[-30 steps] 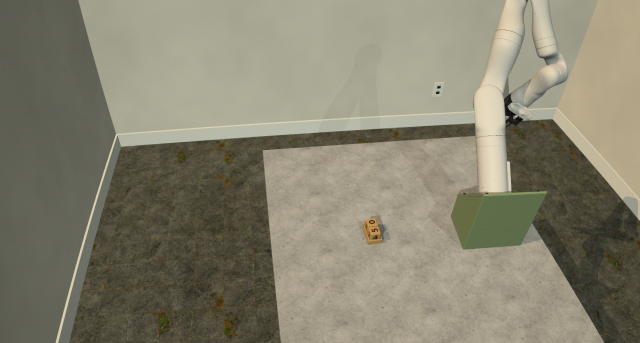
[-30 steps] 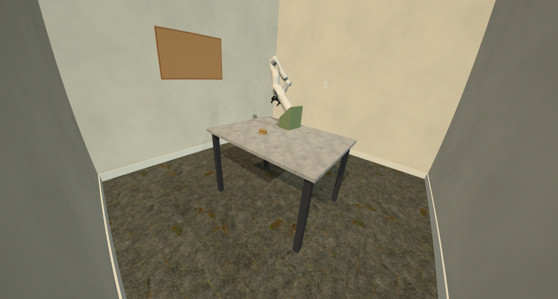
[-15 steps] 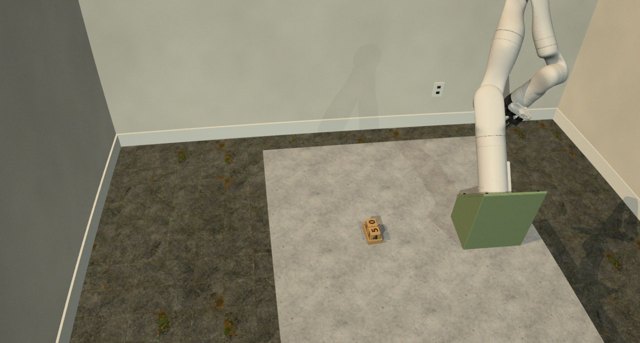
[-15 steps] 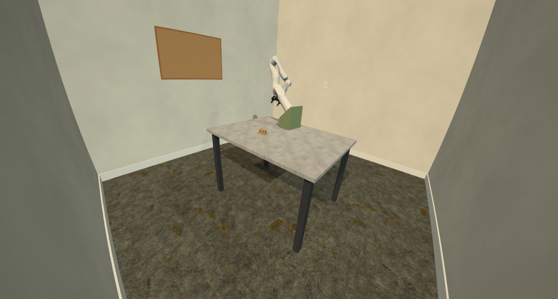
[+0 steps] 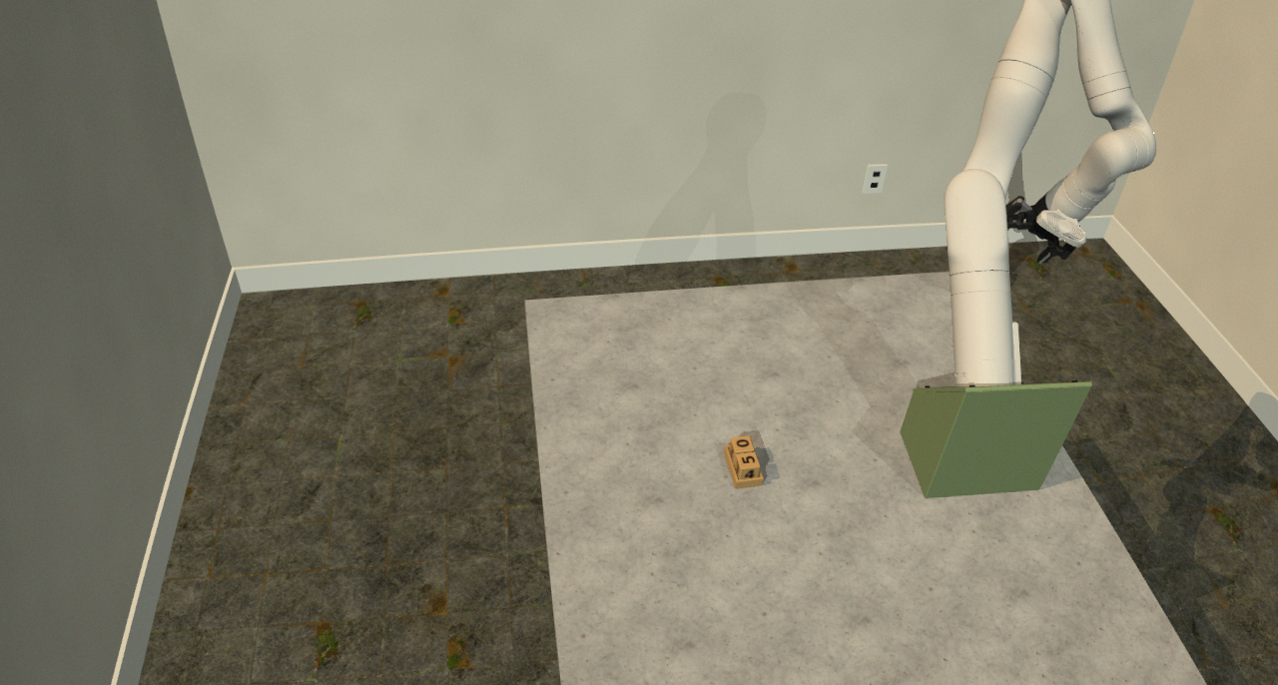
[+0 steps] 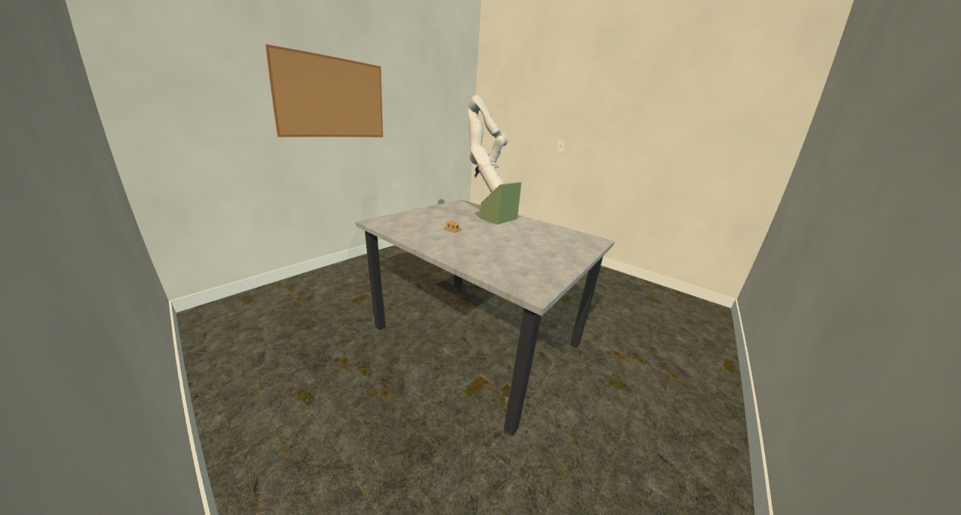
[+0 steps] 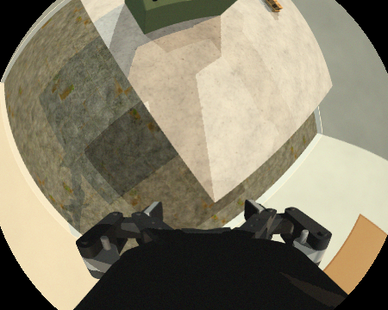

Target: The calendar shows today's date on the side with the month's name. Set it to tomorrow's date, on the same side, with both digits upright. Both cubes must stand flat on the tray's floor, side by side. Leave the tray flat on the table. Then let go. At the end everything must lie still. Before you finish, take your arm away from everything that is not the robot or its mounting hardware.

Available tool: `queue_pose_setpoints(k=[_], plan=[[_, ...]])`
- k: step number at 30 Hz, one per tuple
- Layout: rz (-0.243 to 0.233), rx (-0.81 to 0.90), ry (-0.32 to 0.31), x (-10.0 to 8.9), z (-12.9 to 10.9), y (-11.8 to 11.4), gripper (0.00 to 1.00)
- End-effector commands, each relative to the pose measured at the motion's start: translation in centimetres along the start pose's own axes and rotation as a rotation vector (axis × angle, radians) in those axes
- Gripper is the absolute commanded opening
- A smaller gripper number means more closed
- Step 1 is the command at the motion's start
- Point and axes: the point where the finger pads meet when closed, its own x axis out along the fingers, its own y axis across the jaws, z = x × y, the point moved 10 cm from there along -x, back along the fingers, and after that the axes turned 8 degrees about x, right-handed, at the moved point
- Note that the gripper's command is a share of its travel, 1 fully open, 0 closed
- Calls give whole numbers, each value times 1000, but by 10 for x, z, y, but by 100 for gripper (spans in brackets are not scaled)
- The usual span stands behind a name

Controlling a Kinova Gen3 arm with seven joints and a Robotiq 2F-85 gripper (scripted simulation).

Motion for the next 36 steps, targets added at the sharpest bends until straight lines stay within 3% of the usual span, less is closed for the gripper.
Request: queue_pose_setpoints(k=[1, 8, 9, 12, 15, 18, 19, 21, 22, 26, 27, 29, 32, 34, 35, 36], plan=[[-58, 60, -43, -18, -5, -22, 100], [-281, 285, -168, -93, -47, -90, 100], [-281, 285, -168, -93, -47, -90, 100], [-390, 414, -226, -132, -83, -114, 100], [-393, 417, -228, -134, -85, -115, 100], [-505, 568, -286, -174, -135, -130, 100], [-507, 570, -287, -175, -136, -130, 100], [-576, 677, -322, -199, -174, -134, 100], [-580, 683, -324, -200, -177, -134, 100], [-680, 867, -374, -232, -246, -126, 100], [-680, 867, -374, -232, -246, -126, 100], [-733, 987, -401, -245, -291, -114, 100], [-737, 997, -403, -246, -294, -113, 100], [-785, 1132, -428, -254, -343, -92, 100], [-785, 1132, -428, -254, -343, -92, 100], [-805, 1200, -438, -255, -367, -80, 100]])
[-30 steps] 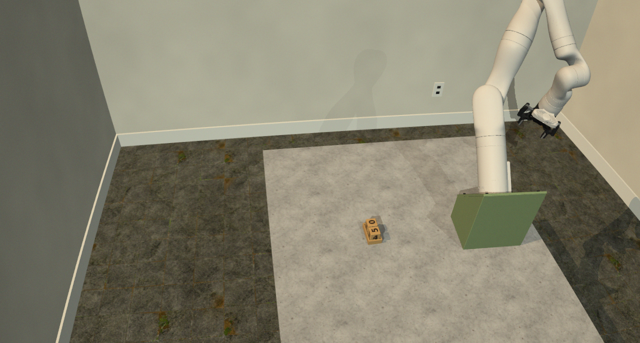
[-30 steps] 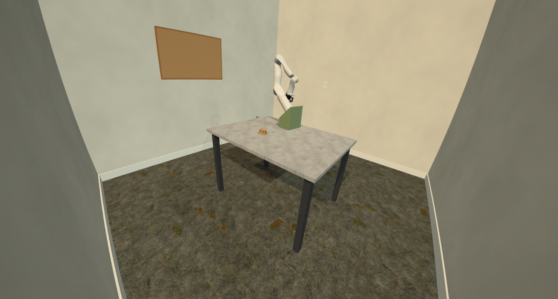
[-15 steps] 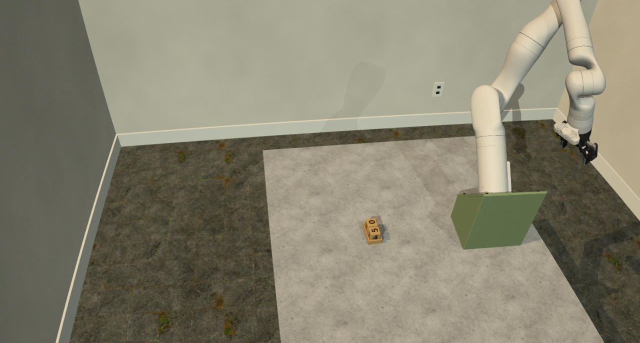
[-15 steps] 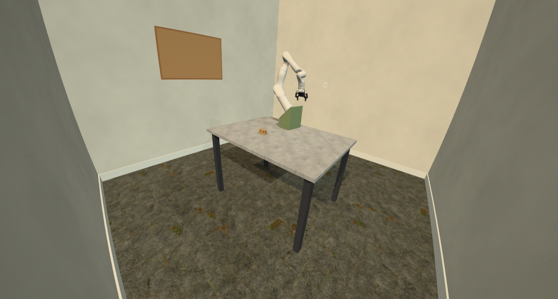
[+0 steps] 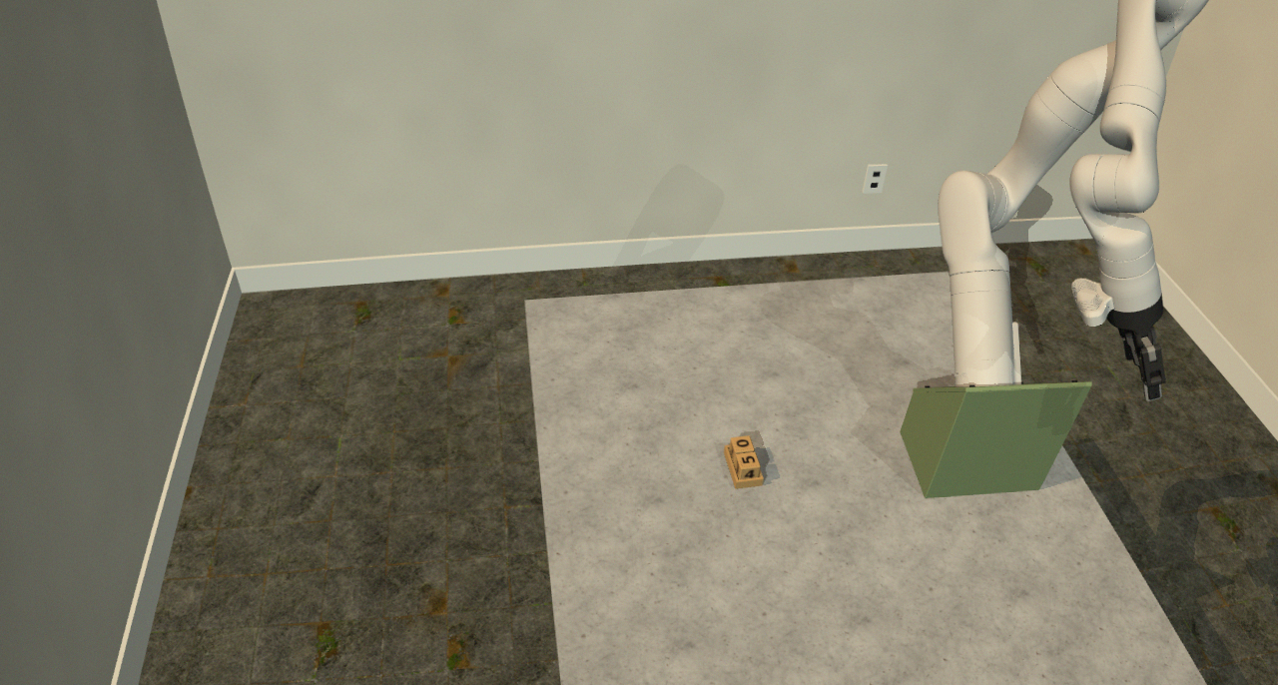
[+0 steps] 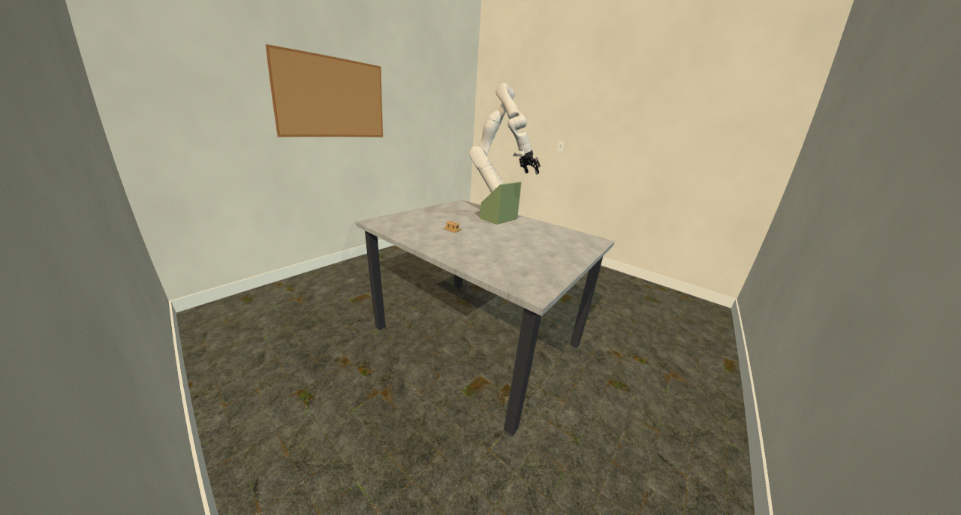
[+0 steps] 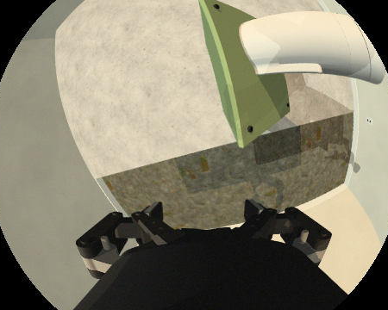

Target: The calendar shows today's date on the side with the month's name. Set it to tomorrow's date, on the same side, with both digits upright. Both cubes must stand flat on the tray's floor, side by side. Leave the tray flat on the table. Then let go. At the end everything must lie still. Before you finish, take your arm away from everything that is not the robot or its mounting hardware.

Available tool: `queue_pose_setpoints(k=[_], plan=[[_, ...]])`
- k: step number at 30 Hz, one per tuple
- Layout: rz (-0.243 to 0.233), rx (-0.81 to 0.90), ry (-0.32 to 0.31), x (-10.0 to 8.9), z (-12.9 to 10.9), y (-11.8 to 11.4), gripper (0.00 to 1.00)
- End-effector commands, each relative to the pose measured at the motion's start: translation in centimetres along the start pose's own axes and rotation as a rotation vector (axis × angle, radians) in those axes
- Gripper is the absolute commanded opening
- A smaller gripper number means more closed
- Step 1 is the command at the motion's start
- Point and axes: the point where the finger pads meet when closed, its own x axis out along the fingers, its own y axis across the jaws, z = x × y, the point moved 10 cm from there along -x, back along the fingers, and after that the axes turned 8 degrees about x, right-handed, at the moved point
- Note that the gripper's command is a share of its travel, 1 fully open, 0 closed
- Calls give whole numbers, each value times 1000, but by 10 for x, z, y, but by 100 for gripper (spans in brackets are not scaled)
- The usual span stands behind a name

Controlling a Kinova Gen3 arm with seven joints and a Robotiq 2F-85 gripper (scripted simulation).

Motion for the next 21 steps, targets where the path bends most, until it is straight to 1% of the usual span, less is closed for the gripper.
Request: queue_pose_setpoints(k=[1, 2, 3, 4, 6, 7, 8, 9, 11, 13, 15, 16, 18, 19, 21], plan=[[-52, 165, -8, -15, -44, -44, 100], [-55, 172, -8, -16, -46, -46, 100], [-84, 235, -3, -23, -66, -62, 100], [-84, 235, -3, -23, -66, -62, 100], [-136, 358, 12, -38, -110, -87, 100], [-136, 359, 12, -38, -110, -87, 100], [-159, 419, 23, -45, -133, -97, 100], [-159, 419, 23, -45, -133, -97, 100], [-200, 536, 49, -57, -180, -112, 100], [-200, 536, 49, -57, -180, -112, 100], [-233, 645, 81, -68, -227, -119, 100], [-233, 645, 81, -68, -227, -119, 100], [-258, 747, 117, -77, -272, -120, 100], [-258, 747, 117, -77, -272, -120, 100], [-276, 839, 156, -84, -313, -116, 100]])
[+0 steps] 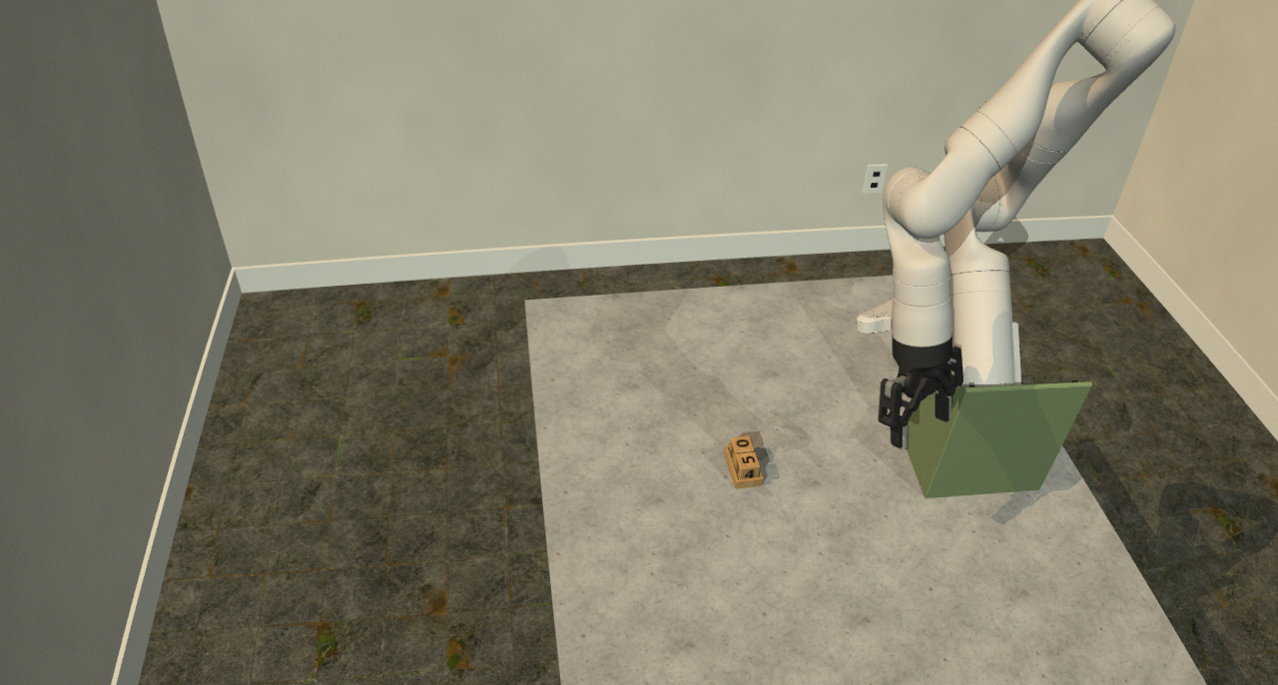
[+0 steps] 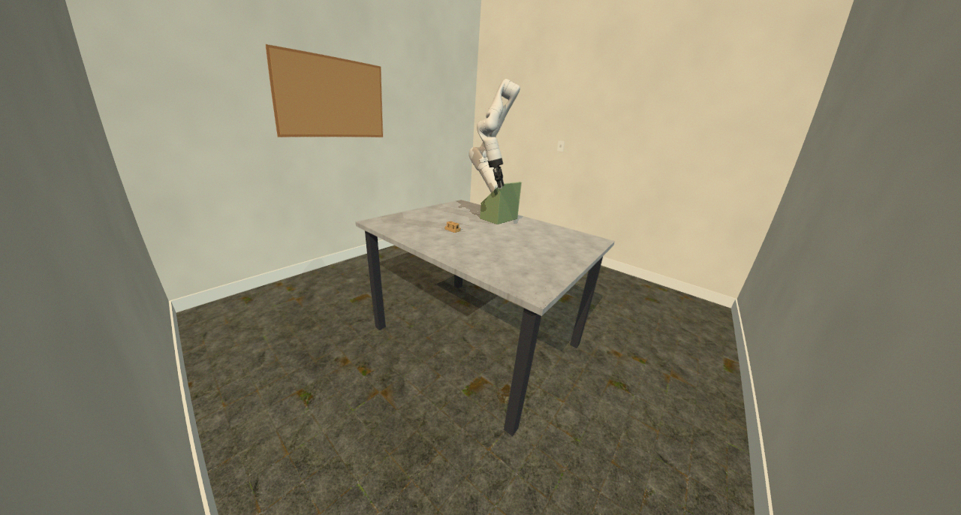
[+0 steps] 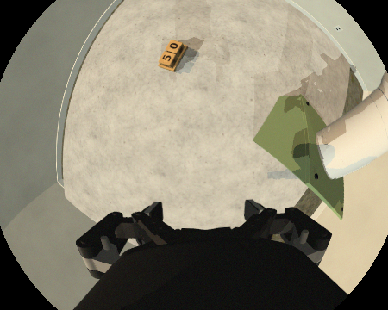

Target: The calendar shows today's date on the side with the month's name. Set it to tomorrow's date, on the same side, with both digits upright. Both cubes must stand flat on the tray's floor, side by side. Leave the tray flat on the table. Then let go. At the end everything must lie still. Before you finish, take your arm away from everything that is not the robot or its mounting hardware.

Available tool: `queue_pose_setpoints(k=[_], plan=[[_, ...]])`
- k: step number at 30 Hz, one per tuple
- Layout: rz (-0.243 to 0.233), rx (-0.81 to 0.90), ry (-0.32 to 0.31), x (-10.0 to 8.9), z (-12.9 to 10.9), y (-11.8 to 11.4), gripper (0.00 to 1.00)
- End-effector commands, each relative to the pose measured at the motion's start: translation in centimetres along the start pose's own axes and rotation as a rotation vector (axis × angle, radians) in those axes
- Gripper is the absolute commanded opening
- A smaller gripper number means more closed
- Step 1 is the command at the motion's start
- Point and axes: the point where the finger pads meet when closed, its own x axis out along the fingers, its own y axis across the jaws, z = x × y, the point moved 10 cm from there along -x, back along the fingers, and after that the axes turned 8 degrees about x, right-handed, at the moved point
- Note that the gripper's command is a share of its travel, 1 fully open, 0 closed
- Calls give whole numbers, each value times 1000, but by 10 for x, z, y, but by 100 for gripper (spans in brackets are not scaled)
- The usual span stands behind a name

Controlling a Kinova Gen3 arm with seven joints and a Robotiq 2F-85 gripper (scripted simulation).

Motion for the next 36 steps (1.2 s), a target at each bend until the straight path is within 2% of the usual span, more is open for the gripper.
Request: queue_pose_setpoints(k=[1, 4, 5, 7, 9, 14, 18, 24, 36], plan=[[7, 94, 32, 10, -34, -22, 100], [-25, 206, 98, 11, -82, -51, 100], [-25, 206, 98, 11, -82, -51, 100], [-42, 268, 140, 11, -112, -65, 100], [-42, 268, 140, 11, -112, -65, 100], [-69, 382, 232, 10, -171, -85, 100], [-80, 435, 282, 9, -202, -92, 100], [-86, 470, 318, 8, -222, -95, 100], [-87, 474, 322, 8, -225, -95, 100]])
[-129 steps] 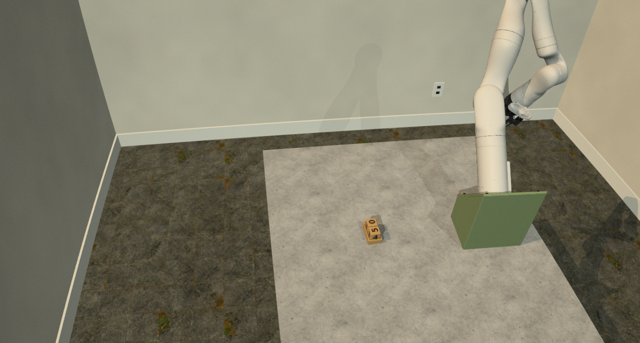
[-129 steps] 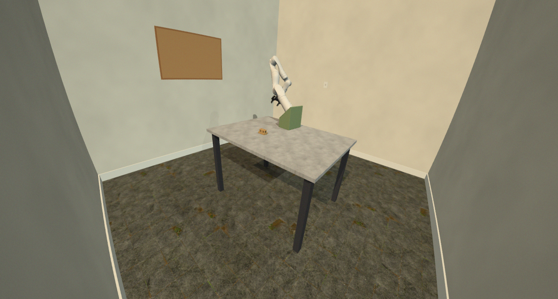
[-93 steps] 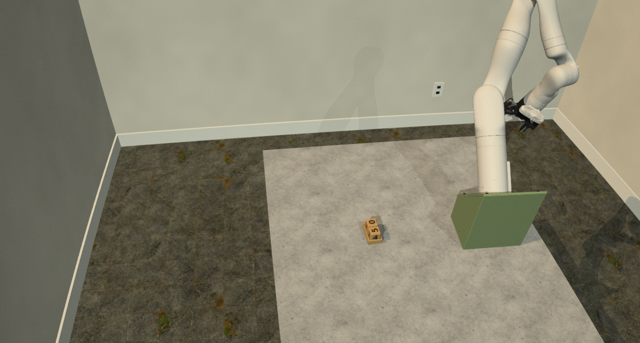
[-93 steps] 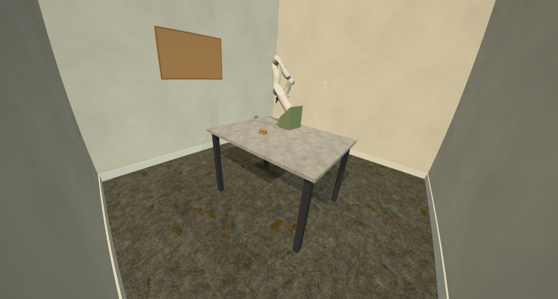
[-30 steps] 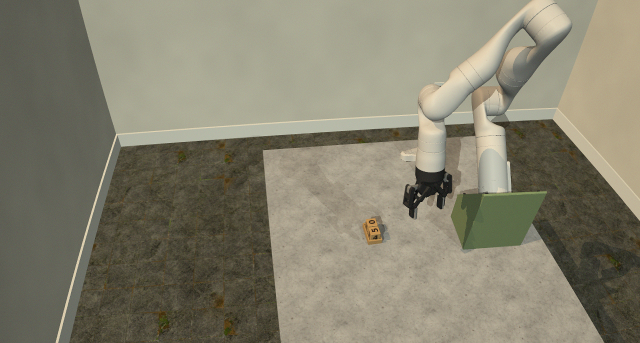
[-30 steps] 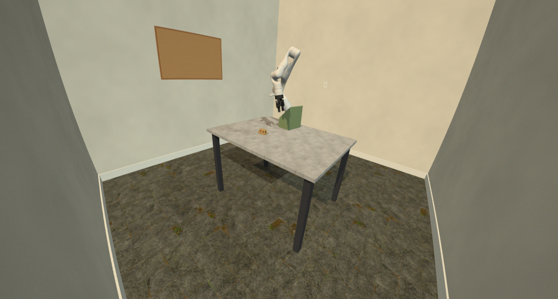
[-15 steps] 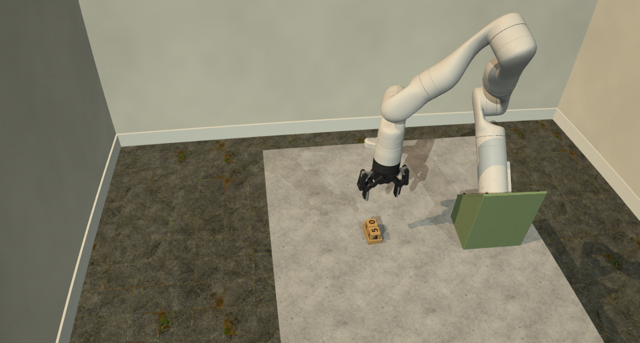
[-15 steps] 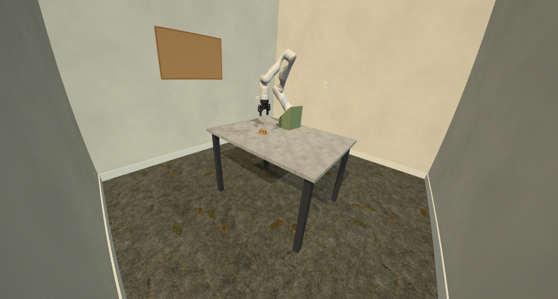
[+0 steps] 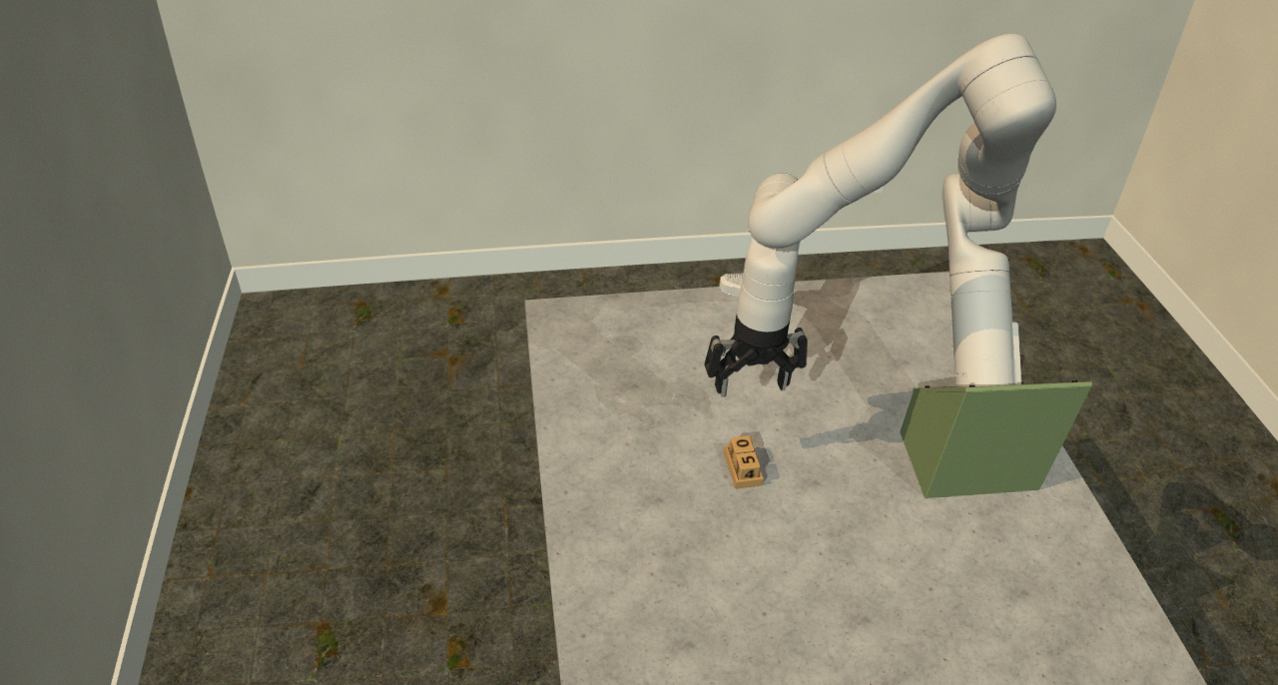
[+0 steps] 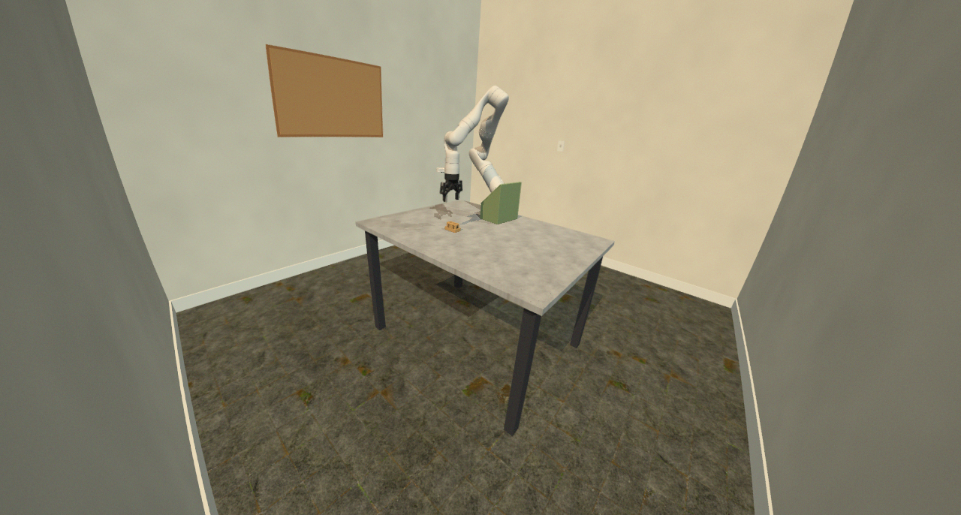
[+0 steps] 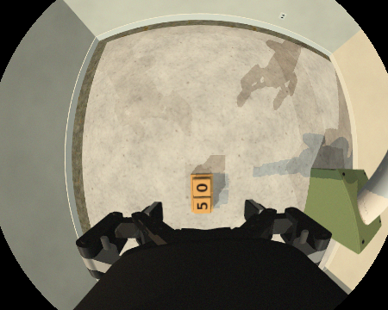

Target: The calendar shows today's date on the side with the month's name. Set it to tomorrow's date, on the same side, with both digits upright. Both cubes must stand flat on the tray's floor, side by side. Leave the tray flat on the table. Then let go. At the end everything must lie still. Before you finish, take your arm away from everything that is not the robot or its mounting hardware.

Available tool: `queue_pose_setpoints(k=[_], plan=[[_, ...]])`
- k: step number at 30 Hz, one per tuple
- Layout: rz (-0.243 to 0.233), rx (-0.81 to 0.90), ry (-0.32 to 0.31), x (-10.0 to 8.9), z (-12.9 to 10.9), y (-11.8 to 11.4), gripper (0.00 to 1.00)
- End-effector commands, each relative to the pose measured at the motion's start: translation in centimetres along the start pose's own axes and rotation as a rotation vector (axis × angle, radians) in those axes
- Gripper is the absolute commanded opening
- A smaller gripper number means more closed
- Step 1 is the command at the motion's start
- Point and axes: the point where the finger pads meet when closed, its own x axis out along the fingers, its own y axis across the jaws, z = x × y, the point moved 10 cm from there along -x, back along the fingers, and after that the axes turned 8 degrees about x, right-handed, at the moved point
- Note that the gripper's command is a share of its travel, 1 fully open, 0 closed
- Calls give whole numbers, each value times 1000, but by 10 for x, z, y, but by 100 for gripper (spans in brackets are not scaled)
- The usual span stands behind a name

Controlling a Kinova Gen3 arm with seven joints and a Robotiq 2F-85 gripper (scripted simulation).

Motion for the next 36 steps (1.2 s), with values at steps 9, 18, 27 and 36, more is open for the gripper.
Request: queue_pose_setpoints(k=[9, 18, 27, 36], plan=[[-1, 0, -1, 0, 0, 0, 100], [0, 10, 0, 0, 0, 0, 100], [1, 45, 1, 1, 0, 0, 100], [6, 144, 3, 3, -1, 1, 100]])
